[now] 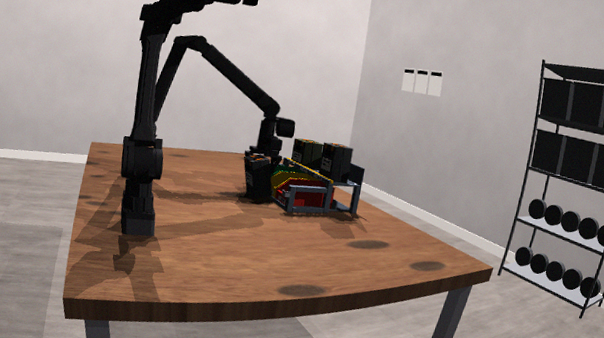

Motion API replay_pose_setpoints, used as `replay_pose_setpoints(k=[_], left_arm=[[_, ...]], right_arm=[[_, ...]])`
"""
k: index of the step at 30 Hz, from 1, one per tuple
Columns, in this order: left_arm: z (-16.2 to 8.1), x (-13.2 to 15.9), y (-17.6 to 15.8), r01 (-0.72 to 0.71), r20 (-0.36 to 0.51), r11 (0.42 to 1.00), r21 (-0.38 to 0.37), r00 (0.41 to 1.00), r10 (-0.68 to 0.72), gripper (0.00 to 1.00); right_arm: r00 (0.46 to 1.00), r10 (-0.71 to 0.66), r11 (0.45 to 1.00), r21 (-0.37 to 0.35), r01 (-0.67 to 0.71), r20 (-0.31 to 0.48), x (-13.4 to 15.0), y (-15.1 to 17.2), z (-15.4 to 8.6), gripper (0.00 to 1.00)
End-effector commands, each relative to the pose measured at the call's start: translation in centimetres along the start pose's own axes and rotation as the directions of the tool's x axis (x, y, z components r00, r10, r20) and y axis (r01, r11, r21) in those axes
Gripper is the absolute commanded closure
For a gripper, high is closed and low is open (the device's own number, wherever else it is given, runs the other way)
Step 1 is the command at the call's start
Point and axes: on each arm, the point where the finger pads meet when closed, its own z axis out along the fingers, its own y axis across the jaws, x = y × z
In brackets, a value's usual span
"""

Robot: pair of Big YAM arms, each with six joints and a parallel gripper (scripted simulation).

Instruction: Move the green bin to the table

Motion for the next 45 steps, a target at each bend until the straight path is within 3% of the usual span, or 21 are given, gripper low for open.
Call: replay_pose_setpoints(k=[1, 45], left_arm=[[0.3, 0.2, 0.3, 0.001, 0.004, 1.000, -0.012, 1.000, -0.001, 0.10], [0.4, -0.1, 0.4, 0.000, 0.004, 1.000, -0.012, 1.000, 0.000, 0.10]], right_arm=[[0.999, -0.009, 1.000, 0.007, 0.008, 0.053, -1.9, -0.5, -0.7, 0.00], [0.999, -0.009, 1.000, 0.007, 0.008, 0.053, -1.9, -0.5, -0.7, 0.00]])
